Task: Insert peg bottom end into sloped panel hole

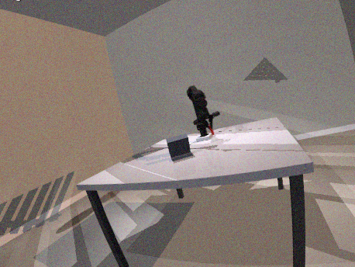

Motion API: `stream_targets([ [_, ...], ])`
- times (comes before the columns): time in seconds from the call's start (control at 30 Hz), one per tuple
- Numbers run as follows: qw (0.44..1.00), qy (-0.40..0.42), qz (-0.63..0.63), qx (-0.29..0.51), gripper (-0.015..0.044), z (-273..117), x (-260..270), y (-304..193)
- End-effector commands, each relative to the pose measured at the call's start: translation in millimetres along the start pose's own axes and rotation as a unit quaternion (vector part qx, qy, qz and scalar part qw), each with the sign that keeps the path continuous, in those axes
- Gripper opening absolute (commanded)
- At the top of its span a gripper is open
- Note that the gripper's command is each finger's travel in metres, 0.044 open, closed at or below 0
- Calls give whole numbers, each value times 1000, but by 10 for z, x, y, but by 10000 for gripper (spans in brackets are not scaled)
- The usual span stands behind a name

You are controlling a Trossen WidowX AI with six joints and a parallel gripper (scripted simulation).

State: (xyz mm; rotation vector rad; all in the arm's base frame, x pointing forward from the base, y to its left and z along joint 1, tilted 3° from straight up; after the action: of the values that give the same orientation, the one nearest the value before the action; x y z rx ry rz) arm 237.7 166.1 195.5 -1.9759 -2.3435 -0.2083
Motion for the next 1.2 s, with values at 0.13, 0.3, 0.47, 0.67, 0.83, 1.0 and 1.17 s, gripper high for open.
stream_targets([
  [0.13,1000,18,-8,-1,0,22,-79,41],
  [0.3,1000,29,-12,-3,0,30,-129,70],
  [0.47,999,39,-16,-6,0,38,-181,98],
  [0.67,998,51,-21,-10,0,46,-243,131],
  [0.83,998,61,-25,-14,0,52,-296,157],
  [1.0,997,70,-29,-18,0,58,-349,182],
  [1.17,996,80,-34,-23,0,63,-404,205],
])
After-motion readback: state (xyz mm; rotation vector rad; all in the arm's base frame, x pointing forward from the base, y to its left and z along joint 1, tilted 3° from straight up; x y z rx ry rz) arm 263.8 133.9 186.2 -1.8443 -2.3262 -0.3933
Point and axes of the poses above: the point midway between the two fingers, 35 mm back from their tips, its own z axis out along the fingers, its own x axis across the jaws, y = z × x, the point moved 7 cm from there along -z, back along the fingers, and after that the axes turned 2 degrees about -z, right-handed, at the moved point
